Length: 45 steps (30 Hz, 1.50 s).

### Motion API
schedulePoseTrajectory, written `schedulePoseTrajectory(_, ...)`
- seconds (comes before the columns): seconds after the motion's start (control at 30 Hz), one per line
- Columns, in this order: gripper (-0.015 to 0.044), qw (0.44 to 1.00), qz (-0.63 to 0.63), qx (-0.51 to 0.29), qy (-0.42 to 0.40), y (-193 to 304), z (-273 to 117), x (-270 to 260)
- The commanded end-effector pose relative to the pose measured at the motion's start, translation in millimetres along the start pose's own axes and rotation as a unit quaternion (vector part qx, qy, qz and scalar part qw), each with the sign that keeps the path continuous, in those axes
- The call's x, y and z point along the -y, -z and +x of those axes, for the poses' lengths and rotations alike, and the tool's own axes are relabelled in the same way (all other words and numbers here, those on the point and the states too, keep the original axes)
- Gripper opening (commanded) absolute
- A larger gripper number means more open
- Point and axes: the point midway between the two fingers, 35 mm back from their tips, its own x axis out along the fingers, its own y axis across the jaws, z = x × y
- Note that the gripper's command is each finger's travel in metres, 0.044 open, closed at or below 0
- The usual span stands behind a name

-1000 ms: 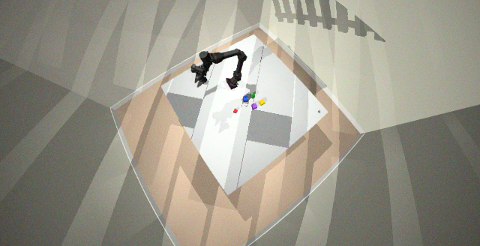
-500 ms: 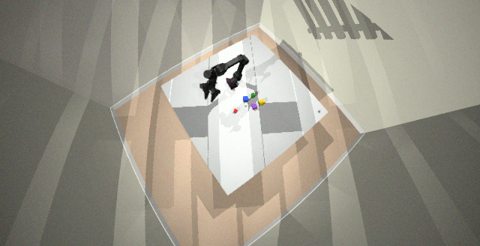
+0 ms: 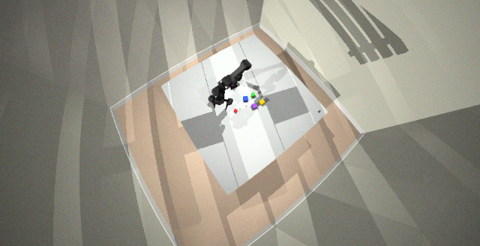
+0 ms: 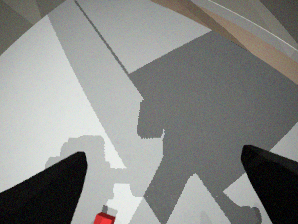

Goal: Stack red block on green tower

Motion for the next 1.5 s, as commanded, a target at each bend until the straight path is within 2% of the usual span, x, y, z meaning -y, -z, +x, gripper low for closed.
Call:
schedulePoseTrajectory(0.0, 0.044, 0.995, -0.084, -0.052, -0.007, 19.4, 19.5, -15.7)
schedulePoseTrajectory(0.33, 0.044, 0.93, -0.318, -0.176, -0.06, 71.9, 55.9, -59.3)
schedulePoseTrajectory(0.8, 0.044, 0.757, -0.554, -0.293, -0.182, 150.2, 72.8, -97.5)
schedulePoseTrajectory(1.03, 0.044, 0.755, -0.557, -0.294, -0.183, 149.8, 72.4, -98.3)
schedulePoseTrajectory(1.33, 0.044, 0.755, -0.557, -0.294, -0.184, 177.6, 105.7, -97.1)
schedulePoseTrajectory(1.47, 0.044, 0.755, -0.557, -0.294, -0.184, 178.1, 107.3, -97.6)
